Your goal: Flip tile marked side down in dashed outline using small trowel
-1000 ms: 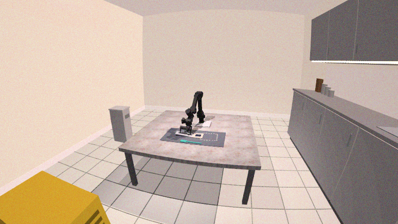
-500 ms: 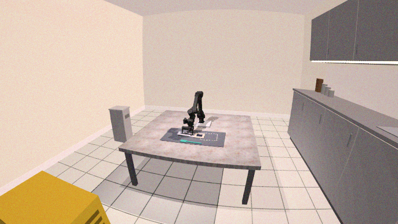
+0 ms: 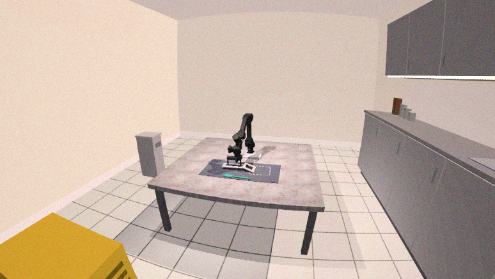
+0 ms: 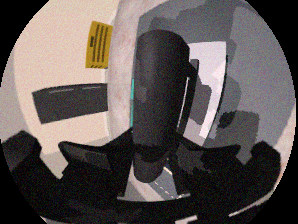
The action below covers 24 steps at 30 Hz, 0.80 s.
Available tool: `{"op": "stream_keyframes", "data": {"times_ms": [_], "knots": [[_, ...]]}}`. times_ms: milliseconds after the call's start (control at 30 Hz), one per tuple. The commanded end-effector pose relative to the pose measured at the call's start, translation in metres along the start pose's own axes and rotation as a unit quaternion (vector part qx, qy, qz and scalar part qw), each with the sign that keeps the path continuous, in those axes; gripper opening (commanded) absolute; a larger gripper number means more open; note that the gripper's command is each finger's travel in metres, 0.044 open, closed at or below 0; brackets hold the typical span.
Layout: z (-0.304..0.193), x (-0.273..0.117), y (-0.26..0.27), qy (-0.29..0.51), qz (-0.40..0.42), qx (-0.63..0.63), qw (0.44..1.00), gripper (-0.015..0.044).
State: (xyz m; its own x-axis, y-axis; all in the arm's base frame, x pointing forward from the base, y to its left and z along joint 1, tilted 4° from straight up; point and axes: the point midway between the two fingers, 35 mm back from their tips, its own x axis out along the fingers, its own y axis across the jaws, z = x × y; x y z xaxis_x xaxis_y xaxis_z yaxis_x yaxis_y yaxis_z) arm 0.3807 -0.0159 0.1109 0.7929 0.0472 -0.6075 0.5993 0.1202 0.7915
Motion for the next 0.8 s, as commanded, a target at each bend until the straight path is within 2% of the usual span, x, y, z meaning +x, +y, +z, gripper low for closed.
{"op": "stream_keyframes", "data": {"times_ms": [0,767], "knots": [[-0.005,-0.008,0.015,0.0,0.014,0.002,1.0,0.0],[-0.05,-0.024,0.034,0.002,0.014,0.004,1.0,0.0]]}}
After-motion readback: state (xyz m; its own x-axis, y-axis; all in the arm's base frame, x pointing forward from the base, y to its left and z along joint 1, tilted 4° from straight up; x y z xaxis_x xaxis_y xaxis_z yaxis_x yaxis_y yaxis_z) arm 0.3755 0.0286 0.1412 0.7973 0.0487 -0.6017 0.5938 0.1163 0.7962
